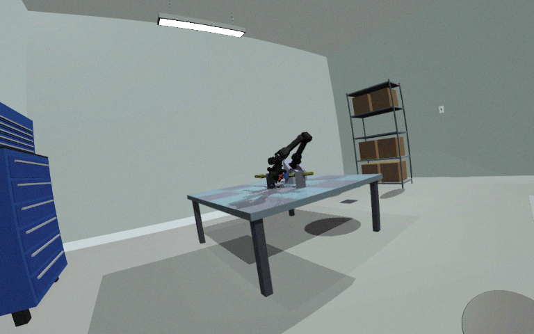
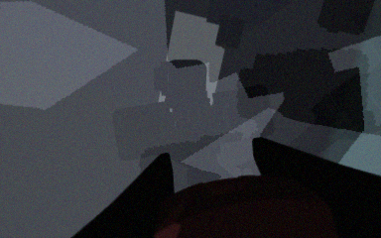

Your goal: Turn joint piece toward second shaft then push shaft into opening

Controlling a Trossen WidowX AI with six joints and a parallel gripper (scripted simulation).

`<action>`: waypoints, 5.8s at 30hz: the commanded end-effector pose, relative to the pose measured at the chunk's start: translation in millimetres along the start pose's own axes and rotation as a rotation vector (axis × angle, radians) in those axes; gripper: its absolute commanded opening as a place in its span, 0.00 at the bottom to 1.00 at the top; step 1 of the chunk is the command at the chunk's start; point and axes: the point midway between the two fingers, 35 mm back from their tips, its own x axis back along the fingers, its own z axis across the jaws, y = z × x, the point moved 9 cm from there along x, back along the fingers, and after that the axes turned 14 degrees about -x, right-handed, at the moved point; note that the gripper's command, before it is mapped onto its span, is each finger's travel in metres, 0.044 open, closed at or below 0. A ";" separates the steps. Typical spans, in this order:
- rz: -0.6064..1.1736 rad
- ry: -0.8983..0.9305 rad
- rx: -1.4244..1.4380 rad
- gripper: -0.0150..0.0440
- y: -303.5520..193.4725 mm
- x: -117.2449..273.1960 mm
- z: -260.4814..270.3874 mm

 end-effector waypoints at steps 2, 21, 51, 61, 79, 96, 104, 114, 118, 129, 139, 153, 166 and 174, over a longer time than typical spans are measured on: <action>0.000 0.000 0.000 0.59 0.0 0.0 0.0; 0.000 0.000 0.000 1.00 0.0 0.0 0.0; 0.439 -0.087 0.016 1.00 49.5 17.4 10.3; 0.372 0.000 0.337 1.00 53.2 58.6 19.0; 0.241 0.076 0.939 1.00 53.3 138.8 16.8; 0.194 0.081 1.190 1.00 76.4 136.2 17.1; 0.194 0.080 1.172 1.00 90.5 114.1 19.1; 0.198 0.051 0.900 1.00 89.7 109.4 19.1; 0.199 0.040 0.789 1.00 89.3 107.4 19.1; 0.200 0.009 0.483 1.00 88.3 102.1 19.0; 0.198 -0.018 0.206 1.00 87.4 97.3 18.8; 0.194 -0.038 -0.002 1.00 86.2 90.2 18.9; 0.196 -0.038 -0.001 1.00 73.1 23.5 16.9; 0.198 -0.038 -0.001 1.00 61.2 18.5 14.0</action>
